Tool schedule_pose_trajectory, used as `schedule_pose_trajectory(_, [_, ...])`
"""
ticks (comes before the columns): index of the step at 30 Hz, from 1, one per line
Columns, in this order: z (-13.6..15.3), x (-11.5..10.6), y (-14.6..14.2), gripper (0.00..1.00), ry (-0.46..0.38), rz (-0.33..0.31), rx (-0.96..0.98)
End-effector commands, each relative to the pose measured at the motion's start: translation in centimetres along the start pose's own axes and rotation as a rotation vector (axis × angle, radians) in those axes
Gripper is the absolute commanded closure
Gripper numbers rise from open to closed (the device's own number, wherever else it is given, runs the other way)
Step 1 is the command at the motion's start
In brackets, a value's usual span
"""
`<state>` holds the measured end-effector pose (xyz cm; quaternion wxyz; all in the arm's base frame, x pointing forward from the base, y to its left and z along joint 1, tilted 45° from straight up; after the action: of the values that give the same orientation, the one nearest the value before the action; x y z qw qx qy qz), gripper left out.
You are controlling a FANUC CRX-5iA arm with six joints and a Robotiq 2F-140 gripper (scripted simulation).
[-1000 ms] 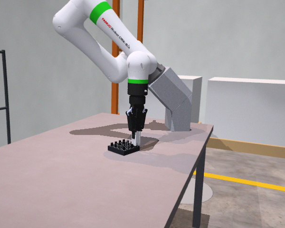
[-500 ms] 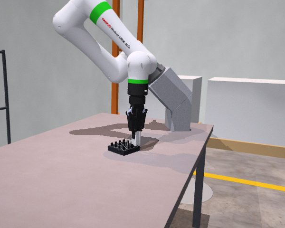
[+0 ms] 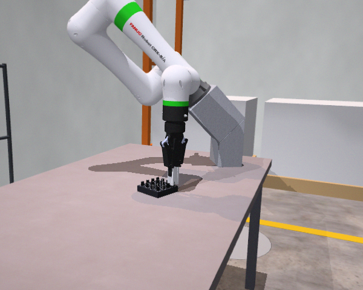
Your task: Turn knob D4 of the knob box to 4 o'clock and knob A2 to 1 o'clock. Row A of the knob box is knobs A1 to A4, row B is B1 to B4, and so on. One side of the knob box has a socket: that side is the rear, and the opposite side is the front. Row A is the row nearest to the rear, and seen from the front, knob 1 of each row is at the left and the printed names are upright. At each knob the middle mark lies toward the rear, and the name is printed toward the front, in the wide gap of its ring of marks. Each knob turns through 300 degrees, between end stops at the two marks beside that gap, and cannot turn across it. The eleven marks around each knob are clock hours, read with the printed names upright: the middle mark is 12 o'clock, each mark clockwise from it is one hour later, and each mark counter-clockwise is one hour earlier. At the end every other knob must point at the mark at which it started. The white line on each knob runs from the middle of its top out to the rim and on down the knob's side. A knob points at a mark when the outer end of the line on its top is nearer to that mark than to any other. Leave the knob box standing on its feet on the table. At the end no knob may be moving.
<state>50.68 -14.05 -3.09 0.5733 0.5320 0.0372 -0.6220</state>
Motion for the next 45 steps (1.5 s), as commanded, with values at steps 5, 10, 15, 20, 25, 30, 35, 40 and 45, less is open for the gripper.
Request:
schedule_pose_trajectory(5, [-0.02,-0.02,0.0,0.95,0.0,0.0,0.0])
schedule_pose_trajectory(10, [-0.02,-0.02,0.0,0.95,0.0,0.0,0.0])
schedule_pose_trajectory(15, [-0.02,-0.02,0.0,0.95,0.0,0.0,0.0])
schedule_pose_trajectory(20, [-0.02,-0.02,0.0,0.95,0.0,0.0,0.0])
schedule_pose_trajectory(25, [-0.02,-0.02,0.0,0.95,0.0,0.0,0.0])
schedule_pose_trajectory(30, [-0.02,-0.02,0.0,0.95,0.0,0.0,0.0])
schedule_pose_trajectory(35, [-0.02,-0.02,0.0,0.95,0.0,0.0,0.001])
schedule_pose_trajectory(40, [-0.02,-0.02,0.0,0.95,0.0,0.0,0.008])
schedule_pose_trajectory(45, [-0.02,-0.02,0.0,0.95,0.0,0.0,0.027])
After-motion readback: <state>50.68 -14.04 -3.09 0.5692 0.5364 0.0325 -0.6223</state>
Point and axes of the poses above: the point where the finger pads meet when closed, its own x axis out along the fingers, its own y axis across the jaws, z = x × y, the point moved 4 cm from there along -x, back along the fingers, and after that the axes turned 2 degrees about x, right-handed, at the moved point
